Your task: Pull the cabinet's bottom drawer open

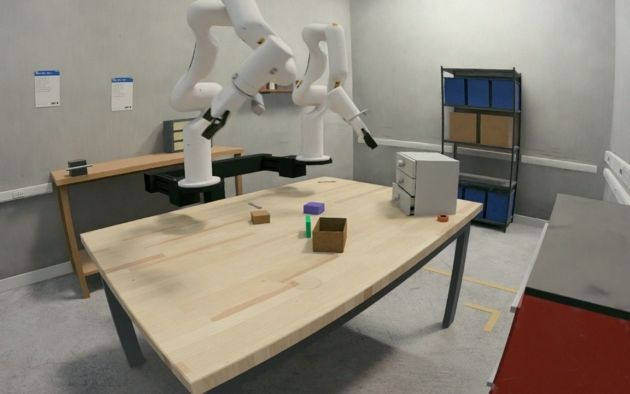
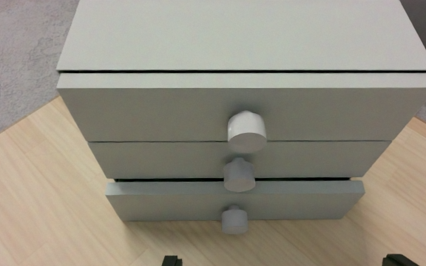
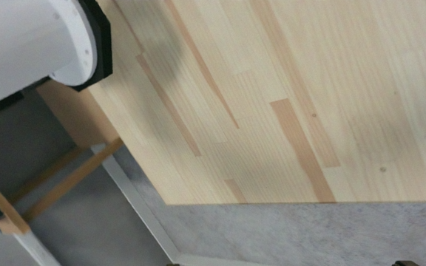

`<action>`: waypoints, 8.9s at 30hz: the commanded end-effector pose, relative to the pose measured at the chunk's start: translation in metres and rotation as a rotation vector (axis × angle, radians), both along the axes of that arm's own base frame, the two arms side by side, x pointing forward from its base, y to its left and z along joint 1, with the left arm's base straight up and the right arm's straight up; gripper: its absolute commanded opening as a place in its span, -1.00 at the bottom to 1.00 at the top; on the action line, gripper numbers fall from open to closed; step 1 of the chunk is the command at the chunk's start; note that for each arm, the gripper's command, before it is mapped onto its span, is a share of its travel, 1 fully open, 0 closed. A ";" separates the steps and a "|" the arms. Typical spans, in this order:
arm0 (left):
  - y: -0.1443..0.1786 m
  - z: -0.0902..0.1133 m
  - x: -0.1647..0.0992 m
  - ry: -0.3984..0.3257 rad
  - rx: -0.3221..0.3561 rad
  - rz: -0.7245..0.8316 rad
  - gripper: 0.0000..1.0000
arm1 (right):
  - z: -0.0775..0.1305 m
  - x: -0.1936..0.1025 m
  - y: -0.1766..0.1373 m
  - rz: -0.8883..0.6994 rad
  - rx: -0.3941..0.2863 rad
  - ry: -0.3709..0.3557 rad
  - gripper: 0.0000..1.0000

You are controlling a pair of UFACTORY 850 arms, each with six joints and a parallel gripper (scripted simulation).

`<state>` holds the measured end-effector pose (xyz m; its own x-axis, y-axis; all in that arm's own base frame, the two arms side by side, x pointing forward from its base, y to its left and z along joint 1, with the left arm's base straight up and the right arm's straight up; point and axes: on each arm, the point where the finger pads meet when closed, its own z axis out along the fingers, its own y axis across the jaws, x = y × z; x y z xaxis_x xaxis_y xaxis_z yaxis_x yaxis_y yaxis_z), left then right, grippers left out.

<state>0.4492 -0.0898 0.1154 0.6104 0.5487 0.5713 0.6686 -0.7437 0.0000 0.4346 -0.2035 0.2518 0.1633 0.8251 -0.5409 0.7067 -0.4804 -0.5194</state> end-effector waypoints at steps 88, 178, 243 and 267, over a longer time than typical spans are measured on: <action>0.022 0.006 0.025 -0.004 0.002 0.004 0.20 | 0.216 -0.441 -0.188 -2.538 -0.964 -0.658 1.00; 0.075 -0.025 0.087 -0.004 0.002 0.004 0.20 | 0.216 -0.441 -0.188 -2.538 -0.964 -0.658 1.00; 0.075 -0.250 0.087 -0.004 0.002 0.004 0.20 | 0.216 -0.441 -0.188 -2.538 -0.964 -0.658 1.00; 0.075 -0.254 0.087 -0.004 0.002 0.004 0.20 | 0.216 -0.441 -0.188 -2.538 -0.964 -0.658 1.00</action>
